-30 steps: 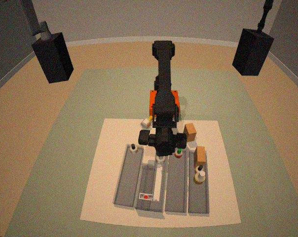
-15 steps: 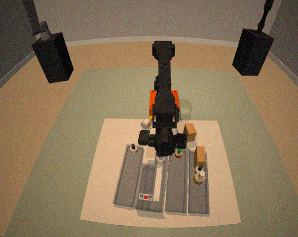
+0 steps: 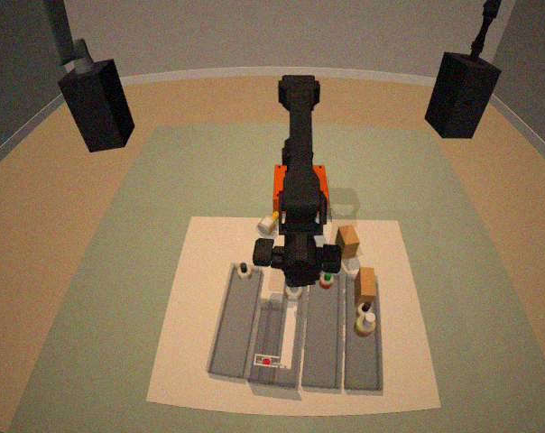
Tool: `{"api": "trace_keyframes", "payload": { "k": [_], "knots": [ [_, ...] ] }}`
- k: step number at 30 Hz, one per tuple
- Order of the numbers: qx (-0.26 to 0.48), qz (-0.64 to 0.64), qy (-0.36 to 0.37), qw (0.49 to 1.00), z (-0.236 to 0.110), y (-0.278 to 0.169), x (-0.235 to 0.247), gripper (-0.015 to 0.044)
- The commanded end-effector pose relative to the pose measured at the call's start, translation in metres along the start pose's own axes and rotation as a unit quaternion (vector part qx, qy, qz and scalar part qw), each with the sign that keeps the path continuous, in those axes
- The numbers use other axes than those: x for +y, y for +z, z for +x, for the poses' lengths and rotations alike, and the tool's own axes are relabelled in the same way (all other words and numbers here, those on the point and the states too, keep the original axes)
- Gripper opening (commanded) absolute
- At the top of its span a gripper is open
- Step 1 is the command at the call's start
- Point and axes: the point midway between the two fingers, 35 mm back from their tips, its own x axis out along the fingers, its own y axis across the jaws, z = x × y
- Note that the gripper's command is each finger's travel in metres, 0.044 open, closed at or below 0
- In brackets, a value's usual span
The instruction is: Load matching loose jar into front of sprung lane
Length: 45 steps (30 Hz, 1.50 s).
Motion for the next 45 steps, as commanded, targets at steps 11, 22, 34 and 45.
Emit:
{"api": "trace_keyframes", "payload": {
  "k": [11,22,34,45],
  "knots": [
    [-0.012,-0.003,0.000,1.000,0.003,0.006,0.000,0.0000],
    [-0.012,-0.003,0.000,1.000,0.006,0.007,0.000,0.0000],
    [-0.012,-0.003,0.000,1.000,0.011,0.007,0.000,0.0000],
    [-0.012,-0.003,0.000,1.000,0.014,0.007,0.000,0.0000]
  ]
}}
